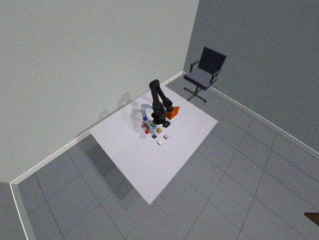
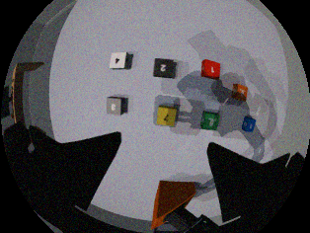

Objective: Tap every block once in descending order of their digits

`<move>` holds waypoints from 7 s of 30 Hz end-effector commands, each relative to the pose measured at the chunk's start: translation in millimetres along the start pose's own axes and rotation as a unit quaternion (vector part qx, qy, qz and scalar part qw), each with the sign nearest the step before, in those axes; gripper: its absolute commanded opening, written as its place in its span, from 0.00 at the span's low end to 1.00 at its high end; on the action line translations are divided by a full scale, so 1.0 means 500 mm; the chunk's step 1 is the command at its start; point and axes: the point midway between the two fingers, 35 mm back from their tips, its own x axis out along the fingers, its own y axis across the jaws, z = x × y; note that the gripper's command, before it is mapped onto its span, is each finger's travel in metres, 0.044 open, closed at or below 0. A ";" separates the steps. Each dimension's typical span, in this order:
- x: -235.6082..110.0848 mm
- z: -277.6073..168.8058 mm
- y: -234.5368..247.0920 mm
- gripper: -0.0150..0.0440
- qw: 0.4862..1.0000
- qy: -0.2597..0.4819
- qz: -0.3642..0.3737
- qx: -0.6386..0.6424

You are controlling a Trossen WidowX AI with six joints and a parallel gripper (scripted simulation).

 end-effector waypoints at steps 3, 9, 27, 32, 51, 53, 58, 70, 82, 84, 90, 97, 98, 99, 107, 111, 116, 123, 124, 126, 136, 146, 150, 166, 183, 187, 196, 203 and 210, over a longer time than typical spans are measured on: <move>0.000 0.002 0.005 0.93 1.000 0.001 0.002 0.003; -0.001 0.002 0.025 0.93 1.000 0.001 0.003 0.003; -0.002 -0.015 0.190 0.93 1.000 0.001 0.005 0.004; -0.002 -0.015 0.190 0.93 1.000 0.001 0.005 0.004; -0.003 0.175 0.179 0.93 1.000 -0.001 0.004 0.005; -0.003 0.175 0.179 0.93 1.000 -0.001 0.004 0.005; -0.003 0.175 0.179 0.93 1.000 -0.001 0.004 0.005; -0.004 0.175 0.174 0.93 1.000 -0.001 0.004 0.005; -0.001 0.146 0.010 0.93 1.000 -0.001 0.002 0.005; -0.001 0.146 0.010 0.93 1.000 -0.001 0.002 0.005; -0.001 0.146 0.010 0.93 1.000 -0.001 0.002 0.005; -0.001 0.146 0.010 0.93 1.000 -0.001 0.002 0.005; -0.001 0.146 0.010 0.93 1.000 -0.001 0.002 0.005; -0.001 0.146 0.010 0.93 1.000 -0.001 0.002 0.005; -0.001 0.193 -0.145 0.93 1.000 -0.001 0.001 0.005; 0.000 0.197 -0.169 0.93 1.000 -0.001 0.000 0.005; 0.000 0.197 -0.169 0.93 1.000 -0.001 0.000 0.005; 0.000 0.197 -0.169 0.93 1.000 -0.001 0.000 0.005; 0.000 0.197 -0.169 0.93 1.000 -0.001 0.000 0.005; 0.000 0.197 -0.169 0.93 1.000 -0.001 0.000 0.005; -0.002 0.146 -0.278 0.93 1.000 -0.001 0.000 0.004; 0.000 0.111 -0.331 0.93 1.000 0.000 -0.002 0.004; 0.082 0.117 -0.329 0.75 1.000 -0.001 -0.001 0.004; 0.162 0.111 -0.333 0.29 1.000 0.000 -0.003 0.005; 0.195 0.111 -0.333 0.29 1.000 -0.001 -0.004 0.005; 0.208 0.111 -0.333 0.29 1.000 -0.001 -0.004 0.005; 0.222 0.110 -0.333 0.29 1.000 0.000 -0.004 0.005; 0.198 0.115 -0.335 0.29 1.000 -0.004 -0.003 0.008; 0.161 0.111 -0.333 0.29 1.000 0.000 -0.003 0.005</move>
